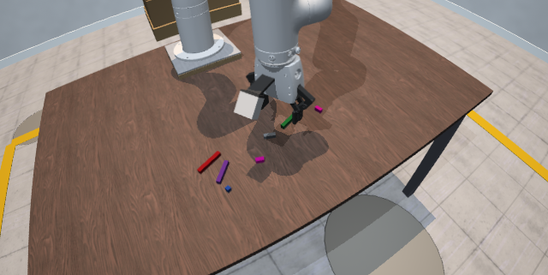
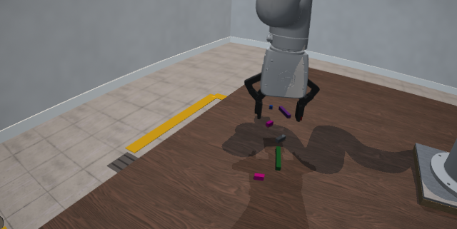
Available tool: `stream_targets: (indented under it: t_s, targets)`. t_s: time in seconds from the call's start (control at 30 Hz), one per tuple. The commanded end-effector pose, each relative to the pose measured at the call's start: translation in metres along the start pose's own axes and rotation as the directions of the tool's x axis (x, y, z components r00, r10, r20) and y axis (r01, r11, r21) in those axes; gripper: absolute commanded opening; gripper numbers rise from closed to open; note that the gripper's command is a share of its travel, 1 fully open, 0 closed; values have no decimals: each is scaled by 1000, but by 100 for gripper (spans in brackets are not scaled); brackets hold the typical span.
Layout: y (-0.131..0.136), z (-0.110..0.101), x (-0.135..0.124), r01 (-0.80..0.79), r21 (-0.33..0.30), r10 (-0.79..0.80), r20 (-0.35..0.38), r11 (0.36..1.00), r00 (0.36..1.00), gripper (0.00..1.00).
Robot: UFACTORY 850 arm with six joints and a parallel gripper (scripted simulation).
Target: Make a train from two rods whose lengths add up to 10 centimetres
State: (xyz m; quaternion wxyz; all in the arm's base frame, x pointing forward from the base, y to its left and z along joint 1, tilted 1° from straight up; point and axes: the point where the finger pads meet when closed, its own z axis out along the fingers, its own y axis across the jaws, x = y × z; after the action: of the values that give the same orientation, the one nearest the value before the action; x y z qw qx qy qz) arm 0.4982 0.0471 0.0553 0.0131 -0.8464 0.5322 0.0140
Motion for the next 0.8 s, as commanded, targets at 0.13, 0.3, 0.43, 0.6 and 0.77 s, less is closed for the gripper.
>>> stream_targets:
  t_s: [0.13, 0.3, 0.43, 0.6, 0.77]
  targets:
    - [5, -2, 8, -278, -8, 278, -31, 960, 960, 100]
    - [9, -3, 13, -438, -2, 438, -32, 899, 898, 100]
    - [13, -3, 17, -557, 2, 556, -32, 831, 830, 100]
    - [15, -4, 20, -642, 5, 641, -31, 767, 767, 100]
    - [17, -4, 22, -706, 8, 706, -31, 708, 707, 100]
